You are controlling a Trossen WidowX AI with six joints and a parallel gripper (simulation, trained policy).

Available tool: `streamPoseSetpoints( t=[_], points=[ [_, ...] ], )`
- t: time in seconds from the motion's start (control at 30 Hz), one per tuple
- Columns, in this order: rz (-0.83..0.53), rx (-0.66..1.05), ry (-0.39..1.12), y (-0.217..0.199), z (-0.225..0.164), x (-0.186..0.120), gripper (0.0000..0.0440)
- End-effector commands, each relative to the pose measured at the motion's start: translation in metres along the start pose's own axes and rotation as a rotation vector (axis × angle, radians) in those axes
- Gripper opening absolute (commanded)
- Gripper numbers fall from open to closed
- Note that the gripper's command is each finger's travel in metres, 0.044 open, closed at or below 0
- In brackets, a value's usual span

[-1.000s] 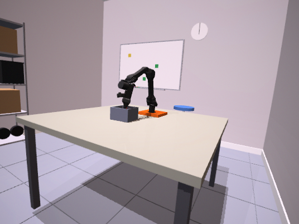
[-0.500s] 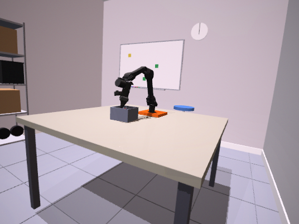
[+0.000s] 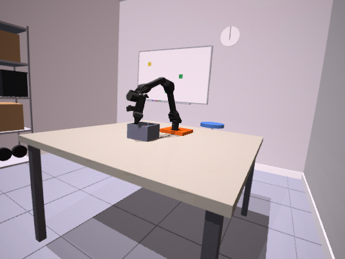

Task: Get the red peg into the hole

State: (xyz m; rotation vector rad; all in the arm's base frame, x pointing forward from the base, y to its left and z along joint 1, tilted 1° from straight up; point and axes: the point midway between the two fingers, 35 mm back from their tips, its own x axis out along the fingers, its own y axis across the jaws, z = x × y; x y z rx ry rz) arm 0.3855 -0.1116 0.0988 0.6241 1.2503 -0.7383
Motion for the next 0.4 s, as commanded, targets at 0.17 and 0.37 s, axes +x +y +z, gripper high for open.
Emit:
streamPoseSetpoints(
  t=[0.17,0.37],
  points=[
    [-0.017,0.005,0.029,-0.009,0.016,0.01,0.0117],
    [-0.033,0.012,0.023,-0.021,0.031,0.01,0.0119]
  ],
)
